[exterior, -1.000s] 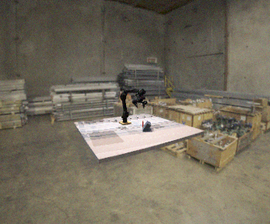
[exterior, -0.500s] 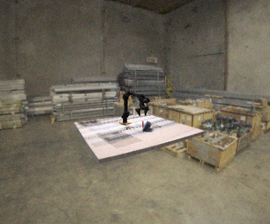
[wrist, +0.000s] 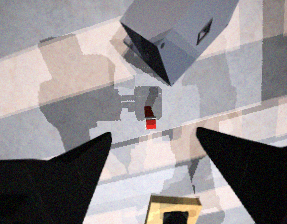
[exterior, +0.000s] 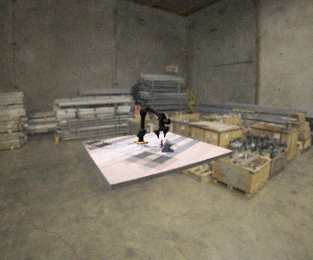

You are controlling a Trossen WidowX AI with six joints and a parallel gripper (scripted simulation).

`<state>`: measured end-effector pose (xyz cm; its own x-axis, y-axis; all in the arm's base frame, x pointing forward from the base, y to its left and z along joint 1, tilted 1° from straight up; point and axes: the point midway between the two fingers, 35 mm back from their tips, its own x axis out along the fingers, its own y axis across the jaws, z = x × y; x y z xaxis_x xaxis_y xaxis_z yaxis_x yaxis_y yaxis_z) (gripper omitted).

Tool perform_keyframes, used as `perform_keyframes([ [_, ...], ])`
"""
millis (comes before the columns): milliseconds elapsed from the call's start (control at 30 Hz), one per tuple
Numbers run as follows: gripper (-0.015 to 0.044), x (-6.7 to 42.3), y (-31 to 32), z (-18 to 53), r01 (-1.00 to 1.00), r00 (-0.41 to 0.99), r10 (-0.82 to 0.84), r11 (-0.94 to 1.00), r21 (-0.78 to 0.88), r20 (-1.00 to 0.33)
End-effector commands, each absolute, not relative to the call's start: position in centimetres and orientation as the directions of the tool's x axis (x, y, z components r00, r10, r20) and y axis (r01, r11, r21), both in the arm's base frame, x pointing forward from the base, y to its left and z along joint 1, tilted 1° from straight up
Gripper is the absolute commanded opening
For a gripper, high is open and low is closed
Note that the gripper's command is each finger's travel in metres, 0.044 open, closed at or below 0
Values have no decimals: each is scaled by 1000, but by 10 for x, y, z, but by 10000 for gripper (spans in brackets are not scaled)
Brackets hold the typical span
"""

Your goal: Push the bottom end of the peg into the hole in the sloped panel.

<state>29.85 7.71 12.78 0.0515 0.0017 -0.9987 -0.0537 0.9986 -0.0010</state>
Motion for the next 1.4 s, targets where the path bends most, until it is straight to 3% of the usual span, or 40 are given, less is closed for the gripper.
perform_keyframes([
  [0,440,299,78,123,-58,38,2,998,0,-999],
  [1367,440,301,78,62,-58,38,2,998,0,-999],
])
